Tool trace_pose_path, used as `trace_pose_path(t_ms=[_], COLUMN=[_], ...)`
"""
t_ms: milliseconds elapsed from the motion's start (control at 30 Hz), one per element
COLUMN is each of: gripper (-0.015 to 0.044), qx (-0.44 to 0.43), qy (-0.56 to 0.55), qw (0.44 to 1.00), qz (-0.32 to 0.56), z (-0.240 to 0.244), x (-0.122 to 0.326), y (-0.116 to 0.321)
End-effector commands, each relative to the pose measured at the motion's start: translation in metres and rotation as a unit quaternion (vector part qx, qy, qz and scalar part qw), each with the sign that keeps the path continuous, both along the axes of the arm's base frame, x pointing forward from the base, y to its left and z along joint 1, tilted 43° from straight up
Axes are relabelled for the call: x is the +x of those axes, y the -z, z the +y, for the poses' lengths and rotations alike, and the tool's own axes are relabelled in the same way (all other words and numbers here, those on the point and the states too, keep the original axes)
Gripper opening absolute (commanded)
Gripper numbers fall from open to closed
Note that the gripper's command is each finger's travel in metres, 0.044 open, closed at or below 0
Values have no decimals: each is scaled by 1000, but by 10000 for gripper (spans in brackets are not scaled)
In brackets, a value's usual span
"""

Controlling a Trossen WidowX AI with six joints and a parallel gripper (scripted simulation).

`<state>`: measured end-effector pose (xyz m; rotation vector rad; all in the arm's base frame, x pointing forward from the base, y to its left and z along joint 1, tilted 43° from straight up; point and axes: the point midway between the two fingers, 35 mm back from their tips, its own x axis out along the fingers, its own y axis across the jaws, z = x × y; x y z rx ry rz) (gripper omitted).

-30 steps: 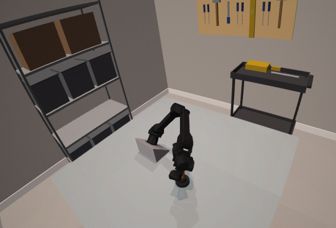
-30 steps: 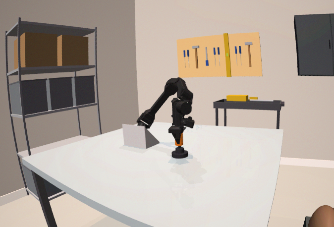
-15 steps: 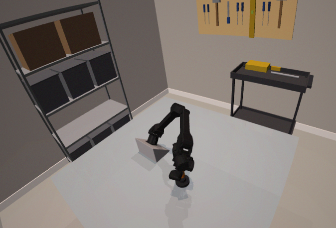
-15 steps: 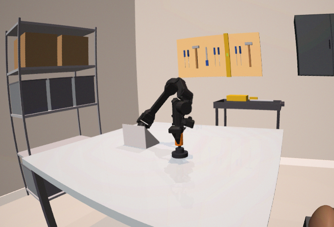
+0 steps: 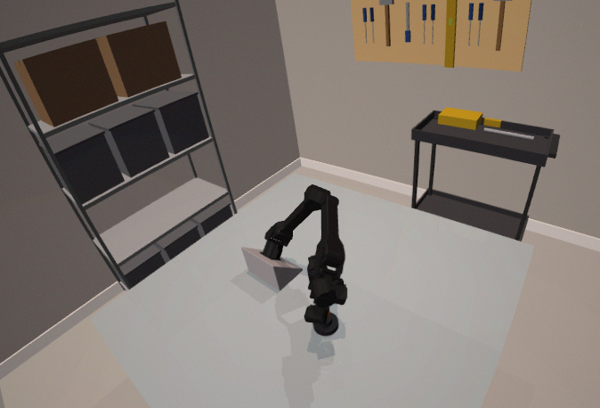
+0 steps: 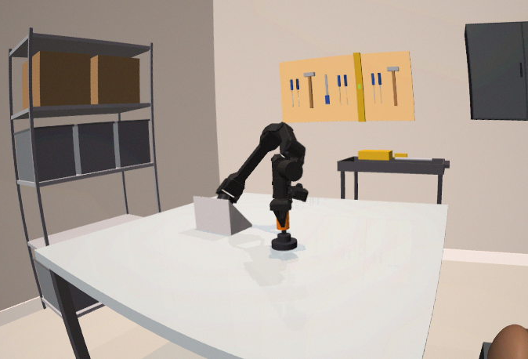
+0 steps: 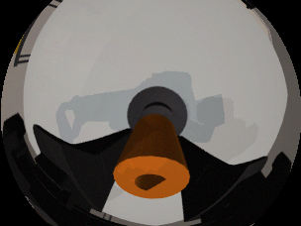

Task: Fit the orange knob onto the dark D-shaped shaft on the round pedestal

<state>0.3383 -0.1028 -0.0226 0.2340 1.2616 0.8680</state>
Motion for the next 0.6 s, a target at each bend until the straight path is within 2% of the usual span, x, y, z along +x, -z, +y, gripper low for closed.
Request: trace_pose_path(t_ms=[0, 567], gripper=[0, 0], qx=[-6, -6], qy=[-30, -30], qw=[999, 999], qz=[-32, -32], z=[-4, 0], x=[5, 8], y=[-2, 3])
